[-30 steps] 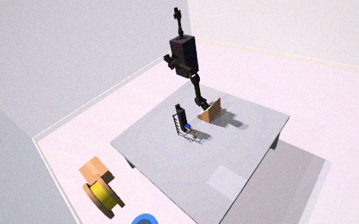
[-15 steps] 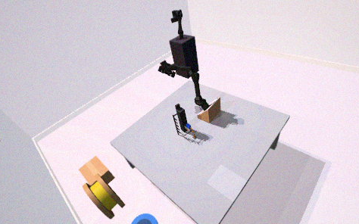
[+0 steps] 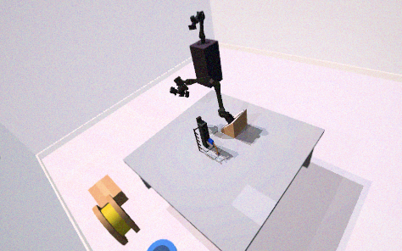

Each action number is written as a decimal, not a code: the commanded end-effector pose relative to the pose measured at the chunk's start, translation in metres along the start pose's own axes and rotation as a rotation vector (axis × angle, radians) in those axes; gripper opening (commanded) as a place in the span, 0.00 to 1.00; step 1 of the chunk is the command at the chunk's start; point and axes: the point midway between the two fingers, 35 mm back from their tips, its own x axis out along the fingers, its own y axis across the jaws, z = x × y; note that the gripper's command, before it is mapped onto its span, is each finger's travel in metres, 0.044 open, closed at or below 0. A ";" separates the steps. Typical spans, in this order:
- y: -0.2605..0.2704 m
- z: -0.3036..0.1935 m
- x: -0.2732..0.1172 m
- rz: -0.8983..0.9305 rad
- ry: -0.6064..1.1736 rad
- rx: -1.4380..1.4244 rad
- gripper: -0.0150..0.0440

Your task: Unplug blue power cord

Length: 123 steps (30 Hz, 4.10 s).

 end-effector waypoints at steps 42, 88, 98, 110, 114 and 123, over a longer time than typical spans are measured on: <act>0.006 -0.431 -0.293 0.847 1.106 -0.951 0.53; -0.271 -0.481 -0.278 1.287 0.832 -3.432 0.53; -0.264 -0.473 -0.268 1.287 0.832 -3.433 0.53; -0.257 -0.460 -0.254 1.286 0.831 -3.434 0.53; -0.256 -0.457 -0.251 1.285 0.831 -3.435 0.53; -0.257 -0.458 -0.248 1.285 0.831 -3.435 0.53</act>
